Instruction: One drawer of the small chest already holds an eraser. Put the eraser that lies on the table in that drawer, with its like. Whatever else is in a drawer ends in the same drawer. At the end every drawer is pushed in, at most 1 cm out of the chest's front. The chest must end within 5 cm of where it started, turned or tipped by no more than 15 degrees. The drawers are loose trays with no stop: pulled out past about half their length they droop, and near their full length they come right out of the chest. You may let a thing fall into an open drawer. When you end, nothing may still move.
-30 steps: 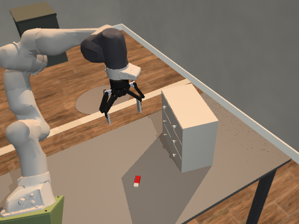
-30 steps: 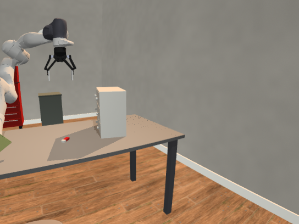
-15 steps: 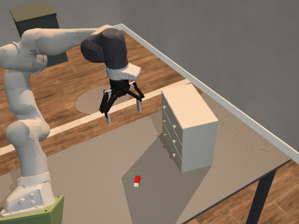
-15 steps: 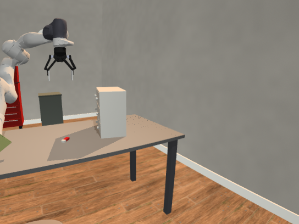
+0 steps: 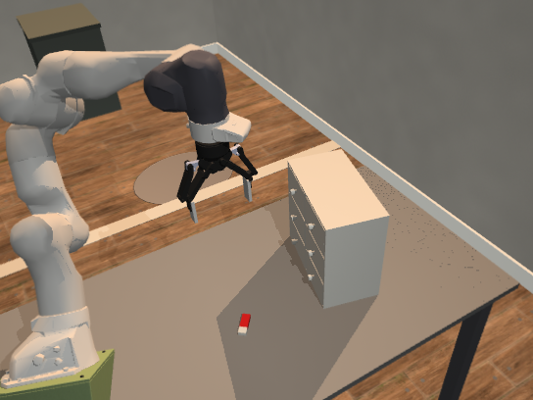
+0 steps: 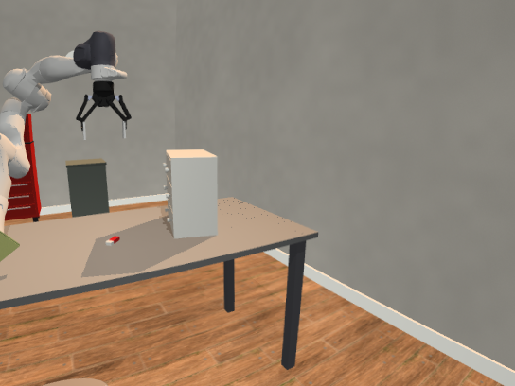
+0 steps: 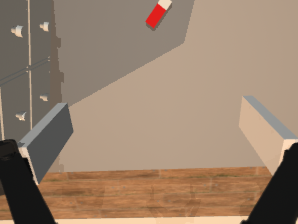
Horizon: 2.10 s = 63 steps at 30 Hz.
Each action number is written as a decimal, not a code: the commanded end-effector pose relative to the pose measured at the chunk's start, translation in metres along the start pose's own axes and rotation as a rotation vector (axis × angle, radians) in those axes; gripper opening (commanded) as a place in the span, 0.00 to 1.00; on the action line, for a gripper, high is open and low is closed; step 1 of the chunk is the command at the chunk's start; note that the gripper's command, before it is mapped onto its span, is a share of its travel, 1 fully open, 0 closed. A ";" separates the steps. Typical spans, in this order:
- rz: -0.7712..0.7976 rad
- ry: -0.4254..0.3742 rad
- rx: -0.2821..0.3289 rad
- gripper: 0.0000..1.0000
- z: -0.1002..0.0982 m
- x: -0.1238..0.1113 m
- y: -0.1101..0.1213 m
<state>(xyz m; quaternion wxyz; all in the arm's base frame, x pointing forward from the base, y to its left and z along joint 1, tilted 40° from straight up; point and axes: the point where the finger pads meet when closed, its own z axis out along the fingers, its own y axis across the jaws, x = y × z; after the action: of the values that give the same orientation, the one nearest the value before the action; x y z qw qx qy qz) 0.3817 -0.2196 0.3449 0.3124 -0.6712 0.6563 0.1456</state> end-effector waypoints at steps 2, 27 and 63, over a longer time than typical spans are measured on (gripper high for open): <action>0.002 0.000 0.000 1.00 0.000 0.000 0.000; 0.198 0.000 0.000 1.00 0.014 0.000 -0.001; 0.994 -0.002 -0.003 1.00 0.074 0.000 -0.003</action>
<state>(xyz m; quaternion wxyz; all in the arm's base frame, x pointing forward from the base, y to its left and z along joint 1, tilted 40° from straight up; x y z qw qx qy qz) 0.3967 -0.1724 0.2906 0.2348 -0.3693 0.8580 0.2688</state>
